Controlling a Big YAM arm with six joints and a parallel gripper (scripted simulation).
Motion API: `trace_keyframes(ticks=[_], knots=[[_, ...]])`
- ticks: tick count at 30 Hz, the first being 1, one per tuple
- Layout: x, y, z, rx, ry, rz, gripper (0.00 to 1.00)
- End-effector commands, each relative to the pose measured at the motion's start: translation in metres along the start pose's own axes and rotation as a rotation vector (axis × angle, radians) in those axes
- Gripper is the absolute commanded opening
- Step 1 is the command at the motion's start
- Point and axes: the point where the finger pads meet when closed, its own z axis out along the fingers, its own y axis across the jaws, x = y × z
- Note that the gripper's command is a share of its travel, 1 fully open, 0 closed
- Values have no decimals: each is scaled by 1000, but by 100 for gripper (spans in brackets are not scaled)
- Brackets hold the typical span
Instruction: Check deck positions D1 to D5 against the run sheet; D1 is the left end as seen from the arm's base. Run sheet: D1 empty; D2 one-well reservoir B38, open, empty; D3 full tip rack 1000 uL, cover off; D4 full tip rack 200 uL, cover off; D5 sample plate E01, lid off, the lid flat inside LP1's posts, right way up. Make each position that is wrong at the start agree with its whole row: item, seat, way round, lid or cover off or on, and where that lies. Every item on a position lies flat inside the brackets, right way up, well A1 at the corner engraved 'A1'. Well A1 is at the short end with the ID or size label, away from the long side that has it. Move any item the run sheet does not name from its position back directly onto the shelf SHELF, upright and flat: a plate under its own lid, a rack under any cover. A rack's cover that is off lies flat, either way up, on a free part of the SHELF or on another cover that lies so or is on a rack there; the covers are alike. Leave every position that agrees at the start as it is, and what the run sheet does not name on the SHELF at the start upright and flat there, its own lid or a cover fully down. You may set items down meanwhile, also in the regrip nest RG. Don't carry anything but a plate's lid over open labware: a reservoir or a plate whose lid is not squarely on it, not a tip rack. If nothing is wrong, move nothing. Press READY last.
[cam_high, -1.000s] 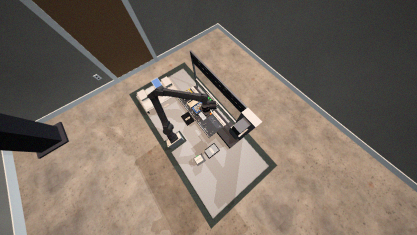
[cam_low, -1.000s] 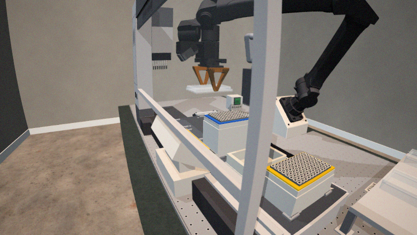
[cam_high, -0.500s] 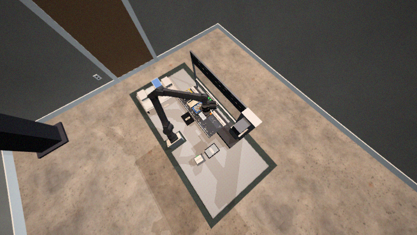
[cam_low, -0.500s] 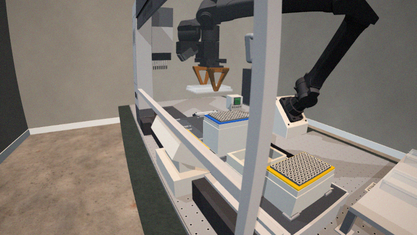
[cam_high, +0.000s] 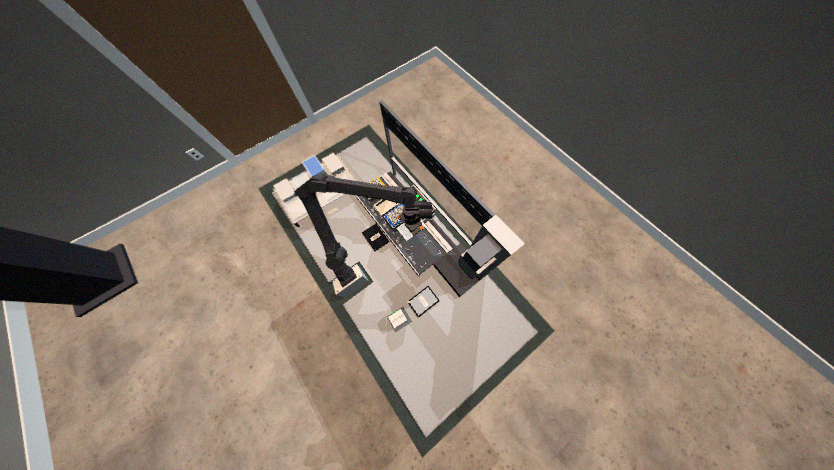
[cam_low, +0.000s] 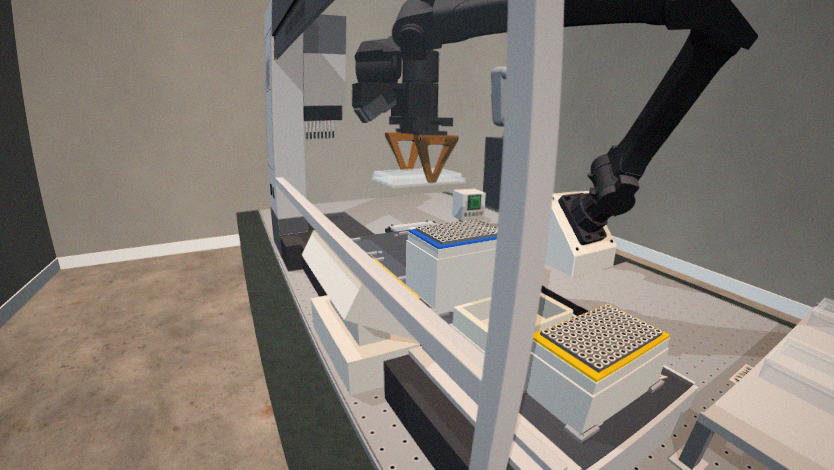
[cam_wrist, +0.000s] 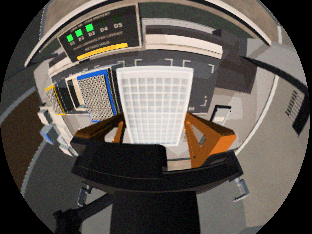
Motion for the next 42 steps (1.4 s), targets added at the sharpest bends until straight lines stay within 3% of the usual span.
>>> trace_keyframes(ticks=[1,3,4,14,15,17,31,32,33,42], knots=[[-12,7,-27,28,-47,-33,0],[-12,7,-27,28,-47,-33,0],[5,2,-19,10,-31,-4,0],[24,2,-18,11,-30,-4,0],[9,3,-33,35,-60,-35,0],[31,2,-17,10,-29,-4,0],[59,3,-16,11,-27,-4,0],[46,3,-29,33,-54,-31,0],[62,3,-16,11,-29,-6,0],[84,3,-14,11,-26,-4,0]])
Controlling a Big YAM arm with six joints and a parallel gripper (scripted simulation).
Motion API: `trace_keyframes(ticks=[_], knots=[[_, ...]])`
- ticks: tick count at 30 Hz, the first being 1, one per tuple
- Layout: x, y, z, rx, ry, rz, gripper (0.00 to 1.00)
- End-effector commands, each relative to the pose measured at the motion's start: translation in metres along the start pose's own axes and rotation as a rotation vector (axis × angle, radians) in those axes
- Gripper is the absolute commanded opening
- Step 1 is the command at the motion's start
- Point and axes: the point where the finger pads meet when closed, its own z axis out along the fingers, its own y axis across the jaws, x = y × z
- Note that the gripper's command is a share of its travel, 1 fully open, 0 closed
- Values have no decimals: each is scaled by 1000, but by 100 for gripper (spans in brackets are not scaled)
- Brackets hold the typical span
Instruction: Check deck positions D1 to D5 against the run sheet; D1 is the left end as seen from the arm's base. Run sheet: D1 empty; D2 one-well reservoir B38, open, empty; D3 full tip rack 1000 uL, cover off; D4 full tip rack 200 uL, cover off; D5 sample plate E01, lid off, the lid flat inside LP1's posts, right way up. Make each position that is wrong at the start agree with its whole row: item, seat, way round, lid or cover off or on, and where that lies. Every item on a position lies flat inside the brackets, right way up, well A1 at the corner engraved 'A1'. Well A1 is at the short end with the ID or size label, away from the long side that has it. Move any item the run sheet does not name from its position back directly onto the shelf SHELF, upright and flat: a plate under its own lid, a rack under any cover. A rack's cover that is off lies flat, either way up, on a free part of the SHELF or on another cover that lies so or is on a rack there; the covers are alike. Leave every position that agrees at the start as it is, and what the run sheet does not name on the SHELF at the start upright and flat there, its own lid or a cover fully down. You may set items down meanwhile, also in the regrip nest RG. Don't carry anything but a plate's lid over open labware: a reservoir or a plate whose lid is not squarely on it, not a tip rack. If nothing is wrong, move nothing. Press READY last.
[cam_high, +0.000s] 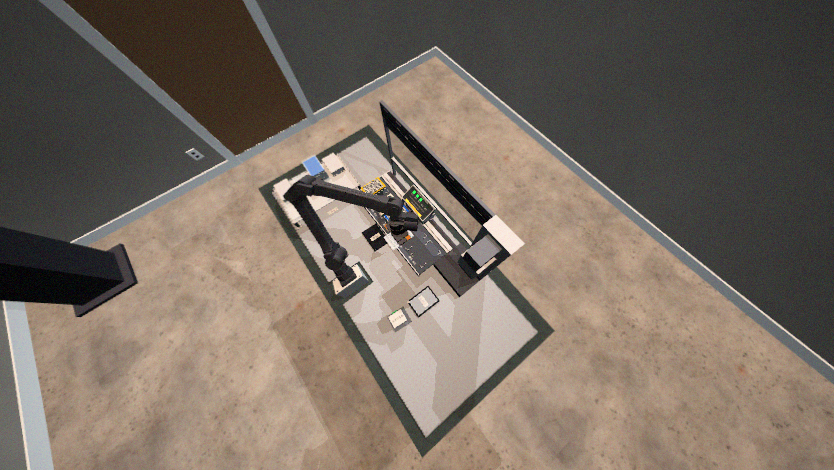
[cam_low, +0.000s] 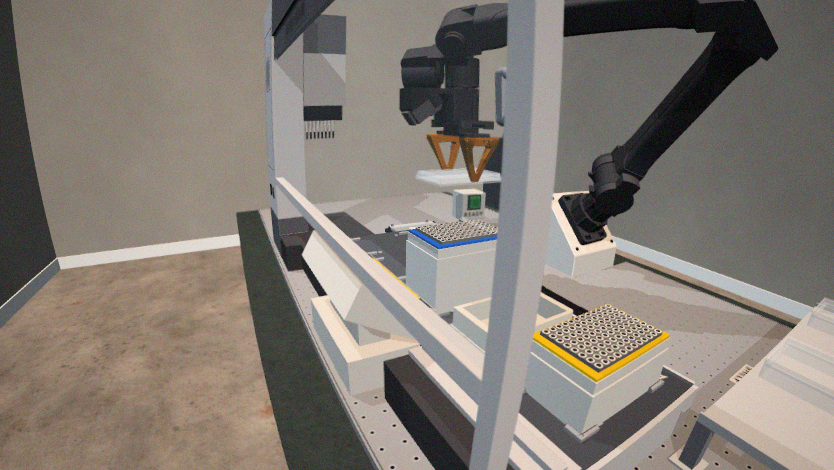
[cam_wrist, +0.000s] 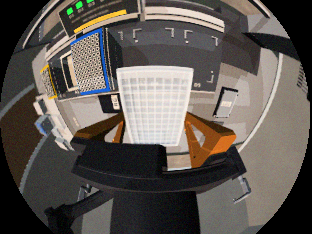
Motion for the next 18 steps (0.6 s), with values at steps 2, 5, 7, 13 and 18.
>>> trace_keyframes(ticks=[2,5,7,13,18], knots=[[8,2,-18,16,-36,-17,0],[13,2,-17,16,-36,-17,0],[-1,1,-33,43,-64,-46,0],[29,2,-16,16,-35,-17,0],[41,2,-16,16,-34,-17,0]])
